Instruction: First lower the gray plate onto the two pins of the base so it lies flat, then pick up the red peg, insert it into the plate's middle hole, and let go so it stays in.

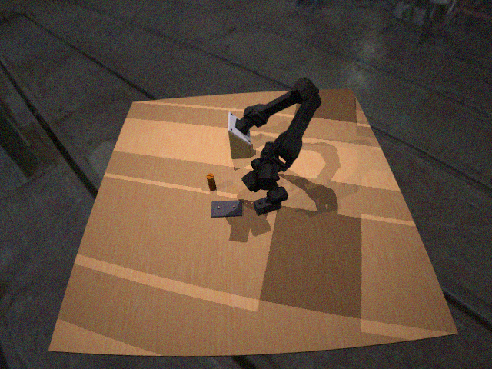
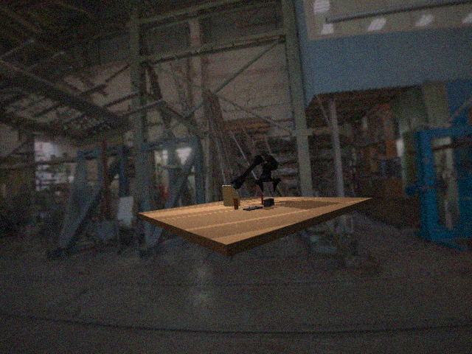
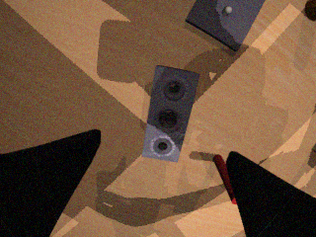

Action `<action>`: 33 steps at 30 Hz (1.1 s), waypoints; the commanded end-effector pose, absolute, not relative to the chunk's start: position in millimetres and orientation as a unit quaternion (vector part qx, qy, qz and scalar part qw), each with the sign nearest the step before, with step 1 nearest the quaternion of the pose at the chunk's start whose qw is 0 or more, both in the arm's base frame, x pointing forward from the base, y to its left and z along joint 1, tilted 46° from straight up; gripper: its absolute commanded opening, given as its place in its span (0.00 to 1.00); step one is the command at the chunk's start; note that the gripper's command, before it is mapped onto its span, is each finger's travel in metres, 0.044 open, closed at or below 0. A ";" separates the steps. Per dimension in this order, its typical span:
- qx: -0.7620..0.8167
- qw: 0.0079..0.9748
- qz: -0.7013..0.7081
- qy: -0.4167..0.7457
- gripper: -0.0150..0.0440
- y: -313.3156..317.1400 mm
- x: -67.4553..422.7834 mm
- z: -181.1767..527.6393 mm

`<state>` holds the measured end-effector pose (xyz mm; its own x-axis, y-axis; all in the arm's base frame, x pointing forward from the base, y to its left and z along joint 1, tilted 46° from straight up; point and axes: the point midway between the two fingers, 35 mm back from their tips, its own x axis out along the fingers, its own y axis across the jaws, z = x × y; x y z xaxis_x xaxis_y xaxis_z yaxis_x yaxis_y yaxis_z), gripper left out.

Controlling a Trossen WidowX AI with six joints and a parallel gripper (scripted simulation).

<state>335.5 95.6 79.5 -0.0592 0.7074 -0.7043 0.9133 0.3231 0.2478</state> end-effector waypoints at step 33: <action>0.568 0.382 -0.134 0.717 1.00 144.7 330.1 28.2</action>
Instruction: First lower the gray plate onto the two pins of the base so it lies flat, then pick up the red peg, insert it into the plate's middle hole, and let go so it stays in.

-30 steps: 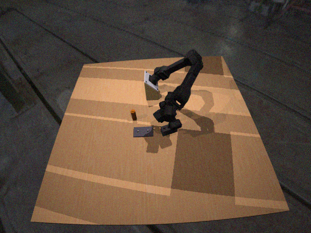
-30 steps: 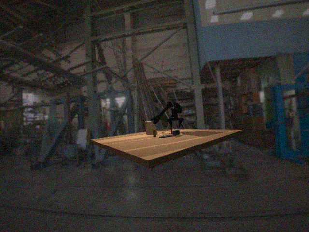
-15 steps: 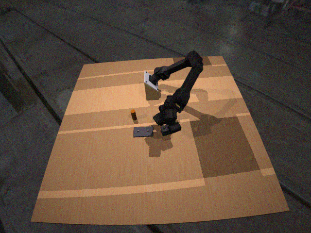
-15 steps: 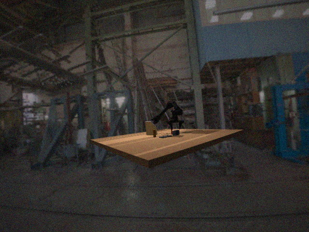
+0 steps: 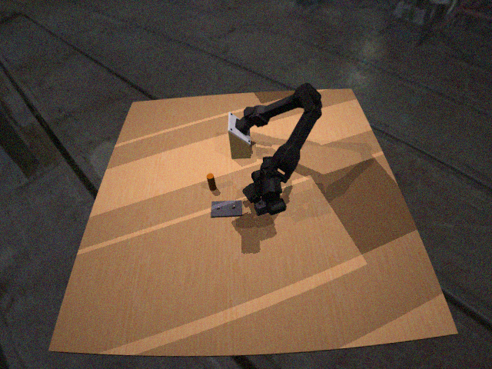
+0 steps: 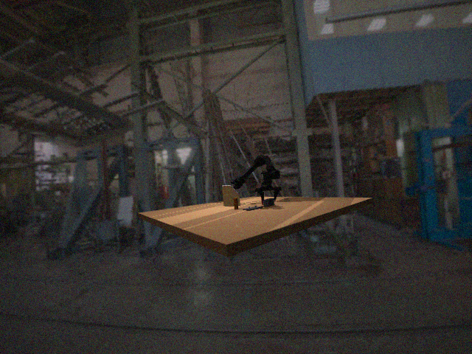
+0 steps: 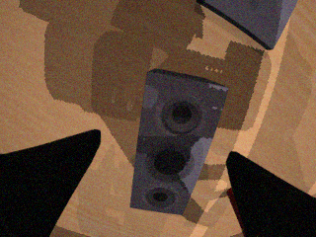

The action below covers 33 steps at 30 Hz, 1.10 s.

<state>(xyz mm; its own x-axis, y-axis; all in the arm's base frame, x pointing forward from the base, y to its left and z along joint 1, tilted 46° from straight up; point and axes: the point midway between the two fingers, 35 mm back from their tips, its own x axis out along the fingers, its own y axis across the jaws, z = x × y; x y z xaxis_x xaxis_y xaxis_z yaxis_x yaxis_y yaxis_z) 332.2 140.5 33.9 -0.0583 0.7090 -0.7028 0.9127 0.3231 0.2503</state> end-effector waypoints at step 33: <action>0.569 0.380 -0.133 0.717 0.40 160.7 327.6 13.9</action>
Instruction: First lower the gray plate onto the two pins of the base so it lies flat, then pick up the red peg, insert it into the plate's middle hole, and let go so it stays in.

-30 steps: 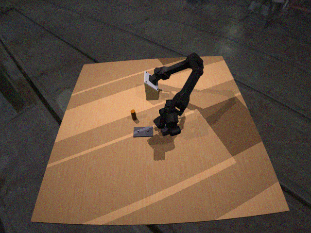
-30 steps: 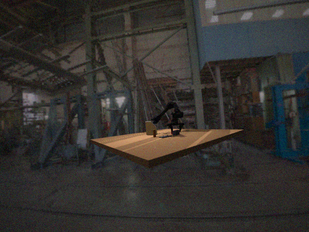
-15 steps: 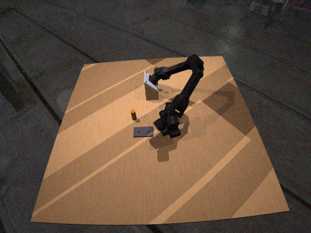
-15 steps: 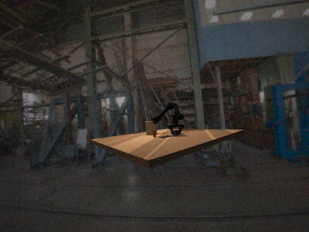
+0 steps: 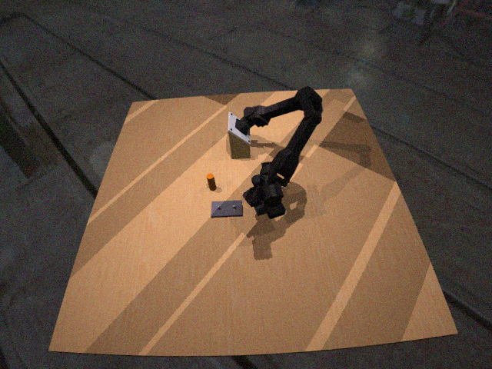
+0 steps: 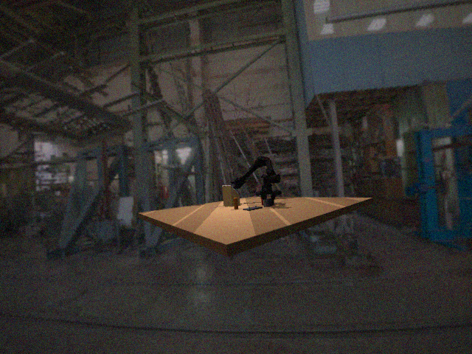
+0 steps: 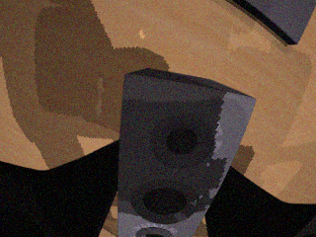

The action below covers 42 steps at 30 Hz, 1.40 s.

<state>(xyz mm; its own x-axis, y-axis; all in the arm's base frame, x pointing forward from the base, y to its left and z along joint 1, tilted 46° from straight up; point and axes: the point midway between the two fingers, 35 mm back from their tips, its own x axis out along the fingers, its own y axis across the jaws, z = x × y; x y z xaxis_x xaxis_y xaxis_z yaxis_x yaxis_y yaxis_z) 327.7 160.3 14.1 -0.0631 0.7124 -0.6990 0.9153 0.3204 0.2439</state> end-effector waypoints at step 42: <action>0.567 0.384 -0.137 0.716 0.25 94.5 348.9 76.0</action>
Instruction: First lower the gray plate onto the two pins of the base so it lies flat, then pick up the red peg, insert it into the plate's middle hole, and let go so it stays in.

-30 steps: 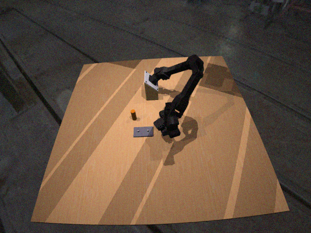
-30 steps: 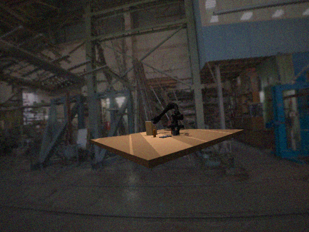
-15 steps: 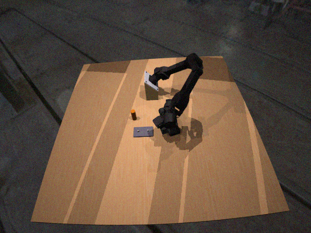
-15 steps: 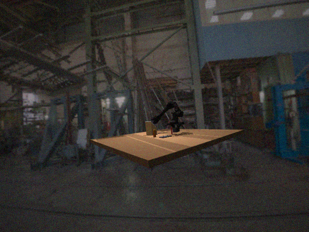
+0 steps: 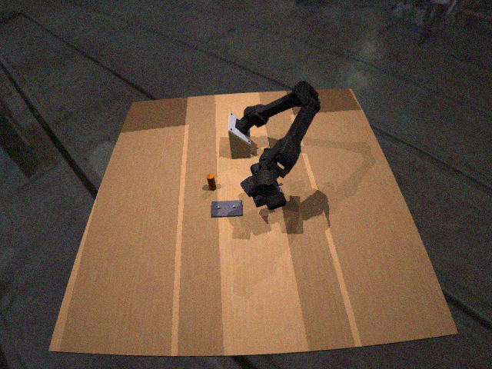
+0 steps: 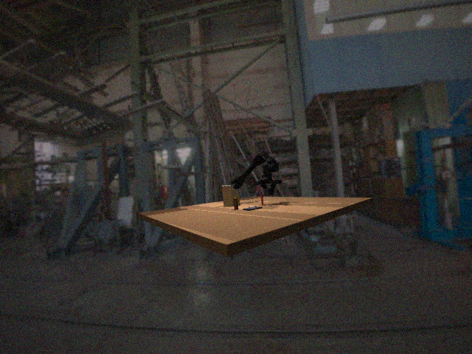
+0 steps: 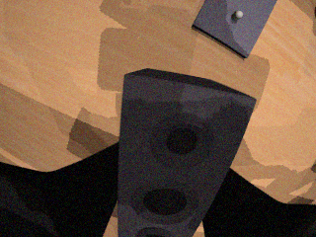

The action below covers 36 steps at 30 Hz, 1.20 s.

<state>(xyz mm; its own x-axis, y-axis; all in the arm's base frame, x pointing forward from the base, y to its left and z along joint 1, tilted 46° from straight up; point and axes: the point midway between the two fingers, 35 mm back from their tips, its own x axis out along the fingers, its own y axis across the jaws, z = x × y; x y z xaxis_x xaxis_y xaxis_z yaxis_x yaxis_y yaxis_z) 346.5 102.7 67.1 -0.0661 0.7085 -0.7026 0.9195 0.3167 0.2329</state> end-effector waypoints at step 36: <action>0.586 0.357 -0.170 0.708 0.25 46.8 356.5 54.8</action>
